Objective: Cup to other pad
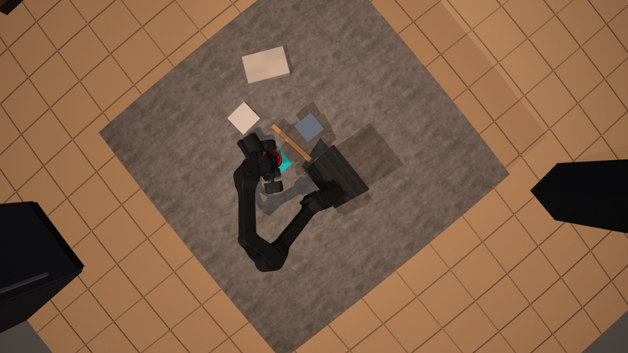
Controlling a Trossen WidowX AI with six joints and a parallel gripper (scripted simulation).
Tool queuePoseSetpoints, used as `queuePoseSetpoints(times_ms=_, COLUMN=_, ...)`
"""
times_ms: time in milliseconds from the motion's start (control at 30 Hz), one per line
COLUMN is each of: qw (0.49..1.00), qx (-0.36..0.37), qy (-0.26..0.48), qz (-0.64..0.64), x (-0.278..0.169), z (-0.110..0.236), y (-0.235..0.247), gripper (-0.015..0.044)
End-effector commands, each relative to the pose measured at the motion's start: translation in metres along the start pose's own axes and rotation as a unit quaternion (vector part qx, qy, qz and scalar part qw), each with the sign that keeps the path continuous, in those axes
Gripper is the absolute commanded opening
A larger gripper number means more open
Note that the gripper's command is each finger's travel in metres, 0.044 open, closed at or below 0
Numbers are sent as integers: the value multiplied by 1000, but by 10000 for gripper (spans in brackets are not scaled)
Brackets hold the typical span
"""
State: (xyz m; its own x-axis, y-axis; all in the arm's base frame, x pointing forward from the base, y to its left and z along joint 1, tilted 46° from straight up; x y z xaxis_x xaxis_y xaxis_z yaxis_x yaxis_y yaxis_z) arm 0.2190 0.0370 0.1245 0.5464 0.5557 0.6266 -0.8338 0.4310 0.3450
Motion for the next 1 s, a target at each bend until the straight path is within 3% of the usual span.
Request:
queuePoseSetpoints(times_ms=0, qw=1000, qx=4, qy=-2, qz=-4, x=-1, z=-6, y=2, gripper=0)
queuePoseSetpoints(times_ms=967, qw=1000, qx=4, qy=-3, qz=-4, x=0, z=-38, y=5, gripper=0)
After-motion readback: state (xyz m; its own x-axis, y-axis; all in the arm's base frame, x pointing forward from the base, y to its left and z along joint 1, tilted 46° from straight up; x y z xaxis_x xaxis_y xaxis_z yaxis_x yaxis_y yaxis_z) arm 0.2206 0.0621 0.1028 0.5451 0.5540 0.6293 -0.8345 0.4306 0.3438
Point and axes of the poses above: the point midway between the two fingers, 35 mm back from their tips, its own z axis back along the fingers, its own y axis across the jaws, x = y × z, the point moved 4 cm from there along z, back along the fingers, and after that the axes turned 1 degree about -z, right-handed, at the moved point
